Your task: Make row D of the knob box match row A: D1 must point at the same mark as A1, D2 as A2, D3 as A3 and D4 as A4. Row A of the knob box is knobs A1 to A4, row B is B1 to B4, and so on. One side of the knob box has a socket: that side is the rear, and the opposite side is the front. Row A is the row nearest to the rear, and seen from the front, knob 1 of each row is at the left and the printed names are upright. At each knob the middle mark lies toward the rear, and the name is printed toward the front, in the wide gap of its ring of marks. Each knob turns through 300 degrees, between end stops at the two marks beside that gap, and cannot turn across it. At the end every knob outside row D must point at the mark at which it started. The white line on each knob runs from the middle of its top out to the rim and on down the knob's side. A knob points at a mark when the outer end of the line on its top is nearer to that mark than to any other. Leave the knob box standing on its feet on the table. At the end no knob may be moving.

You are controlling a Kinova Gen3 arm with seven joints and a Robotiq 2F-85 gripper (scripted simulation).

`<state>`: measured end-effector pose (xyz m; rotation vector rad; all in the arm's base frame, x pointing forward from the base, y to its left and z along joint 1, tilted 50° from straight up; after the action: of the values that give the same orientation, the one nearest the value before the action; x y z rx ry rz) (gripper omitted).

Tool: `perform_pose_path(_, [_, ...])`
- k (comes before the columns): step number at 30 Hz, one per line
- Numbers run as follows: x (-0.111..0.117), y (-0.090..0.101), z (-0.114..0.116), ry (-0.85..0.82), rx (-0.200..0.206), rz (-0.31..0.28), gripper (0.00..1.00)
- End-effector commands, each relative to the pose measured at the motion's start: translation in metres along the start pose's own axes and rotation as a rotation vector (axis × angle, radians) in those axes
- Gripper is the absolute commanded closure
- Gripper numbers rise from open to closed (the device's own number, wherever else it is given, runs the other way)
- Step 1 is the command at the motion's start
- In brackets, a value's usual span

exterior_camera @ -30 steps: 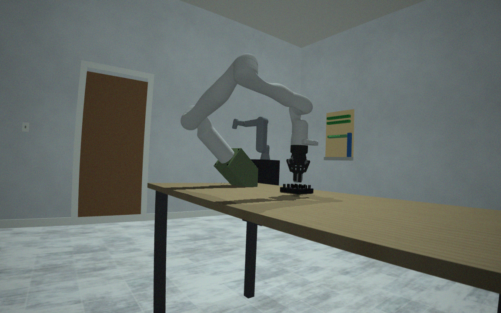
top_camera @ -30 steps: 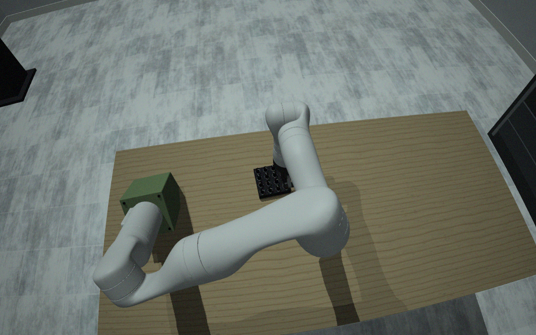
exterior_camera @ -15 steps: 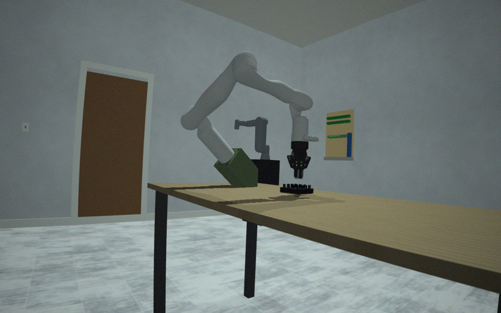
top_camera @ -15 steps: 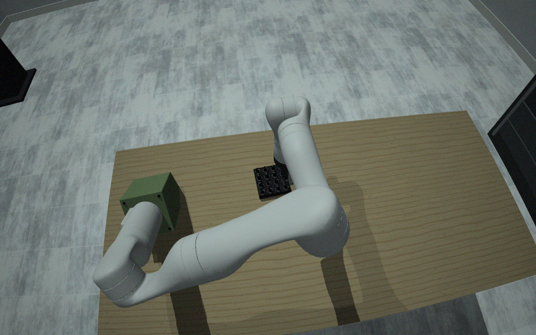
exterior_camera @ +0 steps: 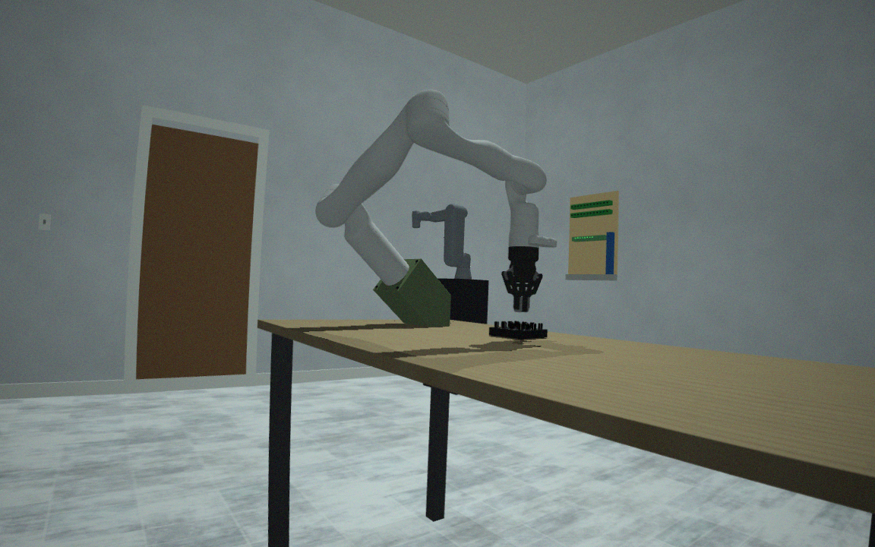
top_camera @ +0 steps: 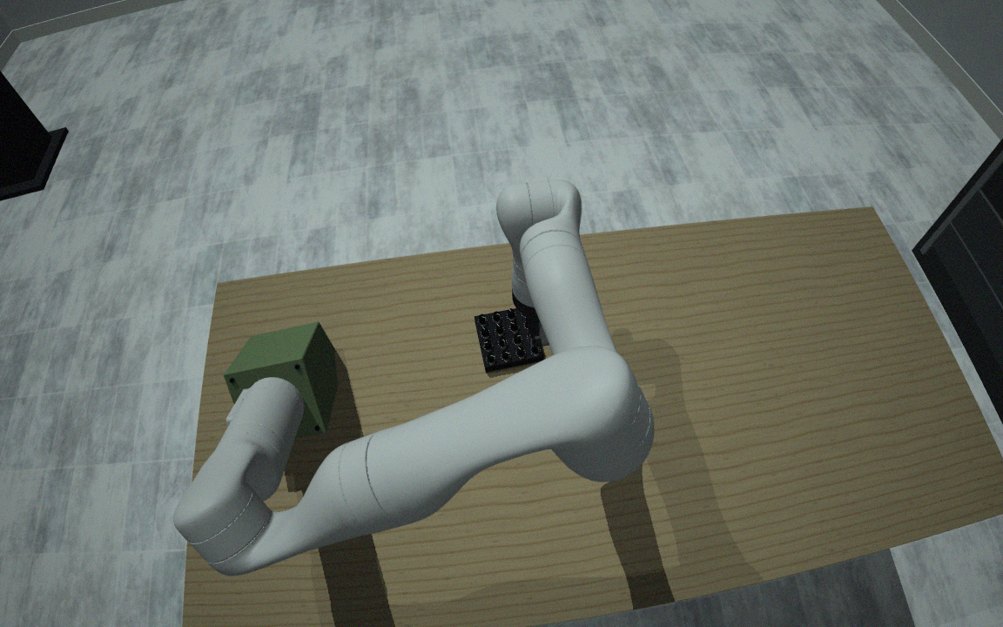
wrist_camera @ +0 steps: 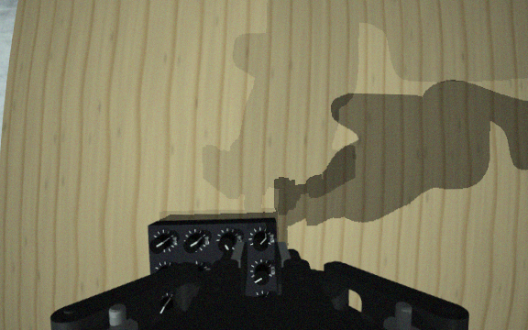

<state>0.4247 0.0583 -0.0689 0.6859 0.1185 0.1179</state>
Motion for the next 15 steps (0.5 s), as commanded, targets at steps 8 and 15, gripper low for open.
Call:
perform_pose_path(8, [0.0004, 0.0017, -0.0003, 0.066, 0.001, 0.002, 0.81])
perform_pose_path(15, [0.0004, 0.0029, -0.0004, 0.169, 0.001, 0.002, 0.81])
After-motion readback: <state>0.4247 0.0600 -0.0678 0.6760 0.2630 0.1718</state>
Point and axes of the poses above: the point where the finger pads meet when closed, its own y axis back along the fingers, its own z axis across the jaws, x = y × z, the point moved 4 cm from there along y, back along the fingers, and after that the axes turned 8 degrees about y, right-handed, at the moved point
